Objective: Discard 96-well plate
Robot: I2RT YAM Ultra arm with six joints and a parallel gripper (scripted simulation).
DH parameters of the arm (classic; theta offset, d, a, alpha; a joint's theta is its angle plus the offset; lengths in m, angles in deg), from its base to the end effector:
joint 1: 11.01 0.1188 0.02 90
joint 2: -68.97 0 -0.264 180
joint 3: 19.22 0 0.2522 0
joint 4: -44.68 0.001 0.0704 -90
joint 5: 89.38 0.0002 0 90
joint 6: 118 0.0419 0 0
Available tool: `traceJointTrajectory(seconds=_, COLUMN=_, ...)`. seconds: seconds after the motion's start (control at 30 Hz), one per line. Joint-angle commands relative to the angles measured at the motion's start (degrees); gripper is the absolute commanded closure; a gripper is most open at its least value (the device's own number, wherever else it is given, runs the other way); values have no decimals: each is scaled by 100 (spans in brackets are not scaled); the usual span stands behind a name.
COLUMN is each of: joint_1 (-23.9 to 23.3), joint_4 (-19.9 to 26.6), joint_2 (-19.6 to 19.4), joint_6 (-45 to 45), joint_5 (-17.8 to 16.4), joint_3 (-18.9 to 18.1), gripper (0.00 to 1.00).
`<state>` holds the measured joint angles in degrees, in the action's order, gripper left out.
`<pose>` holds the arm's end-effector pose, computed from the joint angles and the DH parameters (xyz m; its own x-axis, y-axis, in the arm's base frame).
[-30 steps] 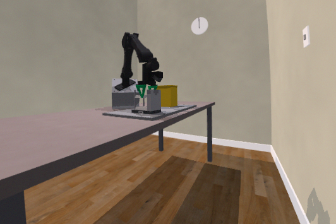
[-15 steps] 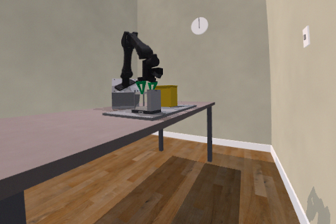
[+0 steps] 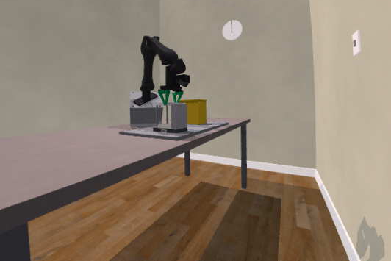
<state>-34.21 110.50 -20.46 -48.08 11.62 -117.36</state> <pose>0.2979 -0.1353 0.3272 -0.8904 0.0149 -0.4550 0.1877 0.9226 -0.3369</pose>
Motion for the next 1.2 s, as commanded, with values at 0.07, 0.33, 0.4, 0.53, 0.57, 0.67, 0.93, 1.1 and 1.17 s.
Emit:
traceJointTrajectory(seconds=0.07, joint_1=51, joint_4=234, joint_2=225, joint_6=15, joint_5=1, joint_3=-154, gripper=100)
traceJointTrajectory(seconds=0.33, joint_1=96, joint_4=469, joint_2=312, joint_6=53, joint_5=26, joint_3=-296, gripper=100)
traceJointTrajectory(seconds=0.4, joint_1=109, joint_4=537, joint_2=335, joint_6=64, joint_5=33, joint_3=-338, gripper=100)
traceJointTrajectory(seconds=0.53, joint_1=135, joint_4=673, joint_2=379, joint_6=86, joint_5=47, joint_3=-427, gripper=100)
traceJointTrajectory(seconds=0.57, joint_1=142, joint_4=708, joint_2=389, joint_6=92, joint_5=51, joint_3=-449, gripper=100)
traceJointTrajectory(seconds=0.67, joint_1=149, joint_4=742, joint_2=399, joint_6=98, joint_5=55, joint_3=-473, gripper=100)
traceJointTrajectory(seconds=0.93, joint_1=204, joint_4=1020, joint_2=473, joint_6=145, joint_5=86, joint_3=-667, gripper=100)
traceJointTrajectory(seconds=1.1, joint_1=241, joint_4=1196, joint_2=513, joint_6=176, joint_5=106, joint_3=-797, gripper=100)
traceJointTrajectory(seconds=1.17, joint_1=256, joint_4=1267, joint_2=527, joint_6=189, joint_5=114, joint_3=-851, gripper=100)
